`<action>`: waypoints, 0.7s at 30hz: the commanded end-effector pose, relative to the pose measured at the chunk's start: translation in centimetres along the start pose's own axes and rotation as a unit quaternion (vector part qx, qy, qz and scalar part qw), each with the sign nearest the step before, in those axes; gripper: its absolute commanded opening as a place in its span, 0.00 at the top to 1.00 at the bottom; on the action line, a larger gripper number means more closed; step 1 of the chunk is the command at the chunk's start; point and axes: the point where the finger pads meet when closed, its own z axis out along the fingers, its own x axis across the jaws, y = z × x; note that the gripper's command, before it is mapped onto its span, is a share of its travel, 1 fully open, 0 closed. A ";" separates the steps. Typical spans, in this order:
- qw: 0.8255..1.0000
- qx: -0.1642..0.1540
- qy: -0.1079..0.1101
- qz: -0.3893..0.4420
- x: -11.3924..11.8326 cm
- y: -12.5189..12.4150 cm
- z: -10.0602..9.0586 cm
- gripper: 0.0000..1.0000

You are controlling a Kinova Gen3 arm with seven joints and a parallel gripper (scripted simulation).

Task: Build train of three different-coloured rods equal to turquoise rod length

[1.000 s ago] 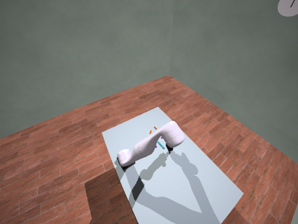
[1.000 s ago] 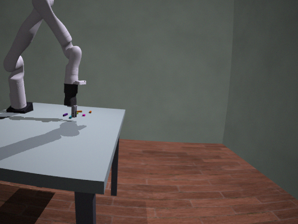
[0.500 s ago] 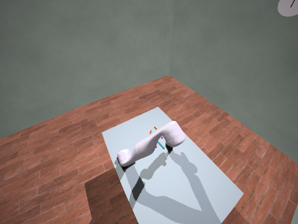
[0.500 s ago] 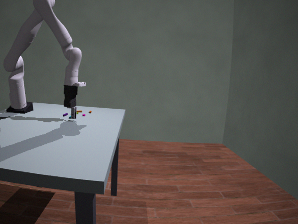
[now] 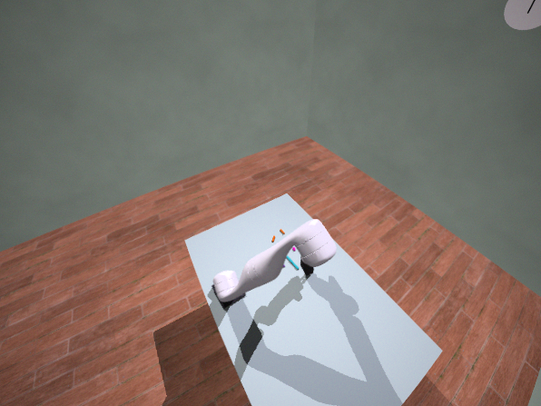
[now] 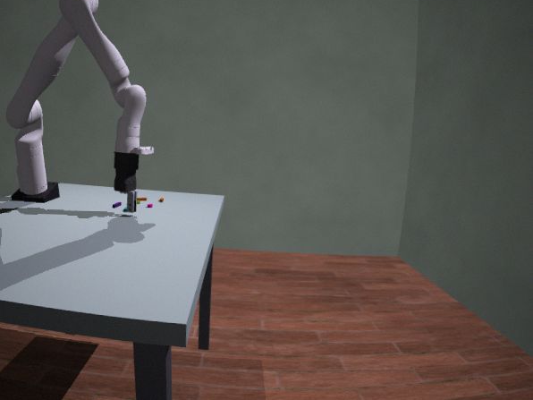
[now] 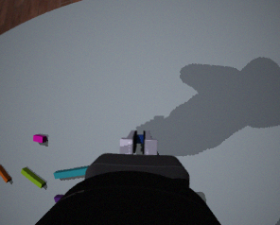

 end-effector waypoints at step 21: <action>1.000 0.001 0.000 0.000 0.0 -0.1 0.3 0.76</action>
